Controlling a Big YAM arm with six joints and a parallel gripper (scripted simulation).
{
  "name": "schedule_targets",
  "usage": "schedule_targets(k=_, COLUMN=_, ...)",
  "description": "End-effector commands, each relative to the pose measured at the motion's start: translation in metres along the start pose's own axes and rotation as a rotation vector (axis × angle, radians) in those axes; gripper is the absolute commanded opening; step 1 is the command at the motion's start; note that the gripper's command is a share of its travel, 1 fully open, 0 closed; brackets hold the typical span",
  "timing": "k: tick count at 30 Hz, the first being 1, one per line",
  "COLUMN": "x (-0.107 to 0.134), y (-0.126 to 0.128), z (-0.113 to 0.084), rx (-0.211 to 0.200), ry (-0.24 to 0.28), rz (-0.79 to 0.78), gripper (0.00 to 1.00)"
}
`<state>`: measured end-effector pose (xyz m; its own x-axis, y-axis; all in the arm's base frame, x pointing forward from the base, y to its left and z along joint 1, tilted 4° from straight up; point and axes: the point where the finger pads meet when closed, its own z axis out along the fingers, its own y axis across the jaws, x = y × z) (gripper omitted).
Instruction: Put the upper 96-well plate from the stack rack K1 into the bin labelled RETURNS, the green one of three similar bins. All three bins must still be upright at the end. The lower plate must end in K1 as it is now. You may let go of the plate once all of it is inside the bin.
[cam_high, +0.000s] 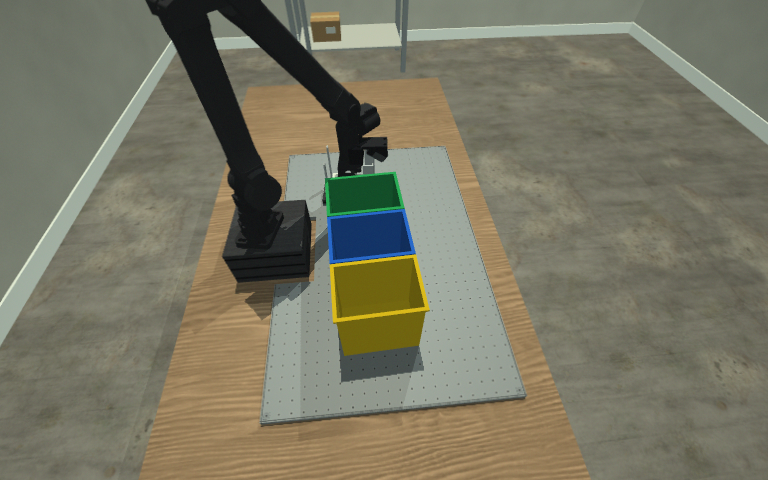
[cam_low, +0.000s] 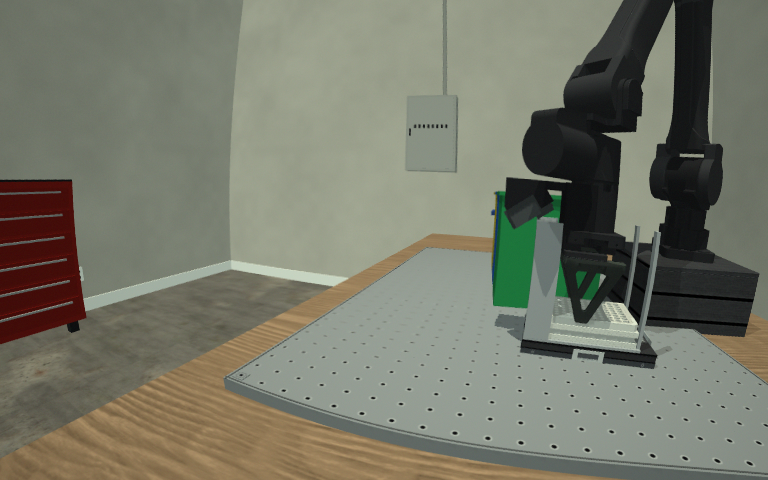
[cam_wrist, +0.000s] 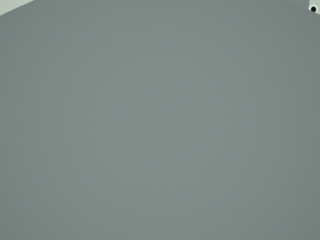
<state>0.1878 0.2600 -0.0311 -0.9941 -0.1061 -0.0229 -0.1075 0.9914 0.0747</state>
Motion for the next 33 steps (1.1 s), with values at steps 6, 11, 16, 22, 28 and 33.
schedule_targets(k=6, x=0.002, y=0.008, z=0.009, rx=-0.006, ry=0.018, rz=-0.014, gripper=0.00)
schedule_targets(k=11, x=0.002, y=0.008, z=0.009, rx=-0.006, ry=0.018, rz=-0.014, gripper=0.00)
schedule_targets(k=16, x=0.001, y=0.009, z=0.006, rx=-0.003, ry=0.020, rz=-0.014, gripper=0.00)
schedule_targets(k=22, x=-0.004, y=0.013, z=-0.014, rx=-0.021, ry=0.003, rz=-0.016, gripper=0.00)
schedule_targets(k=28, x=-0.007, y=0.013, z=-0.023, rx=-0.025, ry=0.000, rz=-0.006, gripper=0.00)
schedule_targets(k=33, x=-0.010, y=0.014, z=-0.033, rx=-0.028, ry=-0.004, rz=-0.002, gripper=0.00)
